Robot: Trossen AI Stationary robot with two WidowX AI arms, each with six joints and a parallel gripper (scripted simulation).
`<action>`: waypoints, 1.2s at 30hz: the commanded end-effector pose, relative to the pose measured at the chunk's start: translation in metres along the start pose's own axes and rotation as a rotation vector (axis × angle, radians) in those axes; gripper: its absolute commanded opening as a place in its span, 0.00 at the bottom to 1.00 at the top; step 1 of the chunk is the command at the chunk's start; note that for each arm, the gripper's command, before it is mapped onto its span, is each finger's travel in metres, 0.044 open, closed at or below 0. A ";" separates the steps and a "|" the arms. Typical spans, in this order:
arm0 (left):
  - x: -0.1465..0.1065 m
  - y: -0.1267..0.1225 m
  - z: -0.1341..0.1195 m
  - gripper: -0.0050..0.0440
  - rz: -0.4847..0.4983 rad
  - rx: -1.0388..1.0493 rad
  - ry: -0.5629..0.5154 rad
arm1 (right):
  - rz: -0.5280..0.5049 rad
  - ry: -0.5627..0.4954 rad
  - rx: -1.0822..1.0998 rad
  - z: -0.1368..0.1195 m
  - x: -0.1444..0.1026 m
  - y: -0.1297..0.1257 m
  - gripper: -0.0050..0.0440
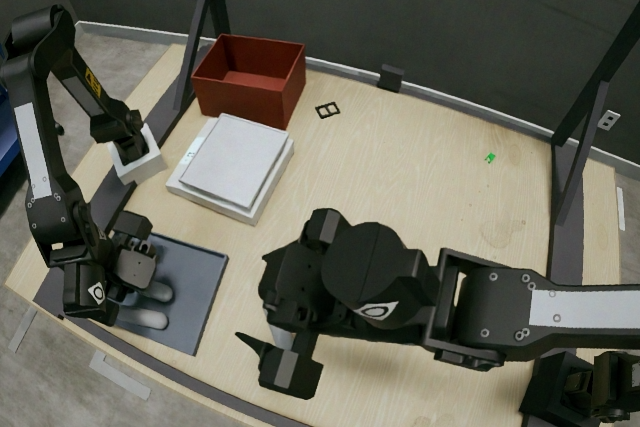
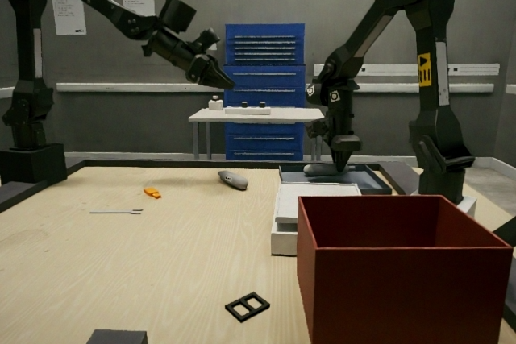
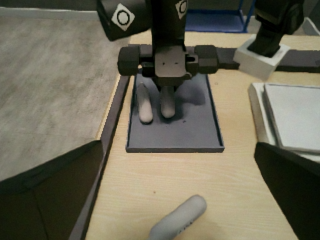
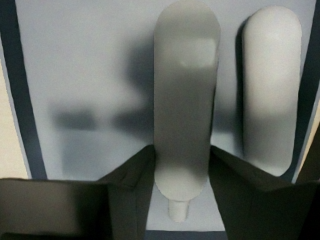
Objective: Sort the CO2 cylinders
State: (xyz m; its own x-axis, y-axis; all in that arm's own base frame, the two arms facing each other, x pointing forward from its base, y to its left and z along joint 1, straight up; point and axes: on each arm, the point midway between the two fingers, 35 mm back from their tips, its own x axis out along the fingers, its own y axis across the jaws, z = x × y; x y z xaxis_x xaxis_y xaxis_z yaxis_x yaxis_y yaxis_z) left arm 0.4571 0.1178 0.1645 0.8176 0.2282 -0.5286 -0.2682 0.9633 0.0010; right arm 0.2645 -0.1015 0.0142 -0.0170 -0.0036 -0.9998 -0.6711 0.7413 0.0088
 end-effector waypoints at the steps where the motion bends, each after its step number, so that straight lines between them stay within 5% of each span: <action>1: -0.004 0.000 0.009 1.00 0.000 -0.002 -0.025 | -0.022 -0.013 -0.003 0.003 0.000 -0.006 0.00; 21: -0.004 0.000 0.009 1.00 0.000 -0.002 -0.025 | -0.038 -0.021 -0.003 0.008 0.003 -0.016 0.00; 22: -0.004 0.000 0.009 1.00 0.000 -0.002 -0.025 | -0.038 -0.021 -0.003 0.008 0.003 -0.016 0.15; 29: -0.004 0.000 0.009 1.00 0.000 -0.002 -0.025 | -0.032 -0.018 -0.001 0.007 0.005 -0.013 0.49; 34: -0.004 0.000 0.009 1.00 0.000 -0.002 -0.025 | -0.032 -0.018 -0.001 0.007 0.005 -0.013 0.49; 36: -0.004 0.000 0.009 1.00 0.000 -0.002 -0.025 | -0.050 -0.027 -0.003 0.008 -0.004 -0.016 0.59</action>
State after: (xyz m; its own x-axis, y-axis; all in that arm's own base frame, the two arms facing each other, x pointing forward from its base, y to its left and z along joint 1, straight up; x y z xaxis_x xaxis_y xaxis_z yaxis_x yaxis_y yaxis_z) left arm 0.4571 0.1178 0.1645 0.8176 0.2282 -0.5286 -0.2682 0.9633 0.0010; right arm 0.2717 -0.1042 0.0016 -0.0137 -0.0048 -0.9999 -0.6711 0.7413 0.0056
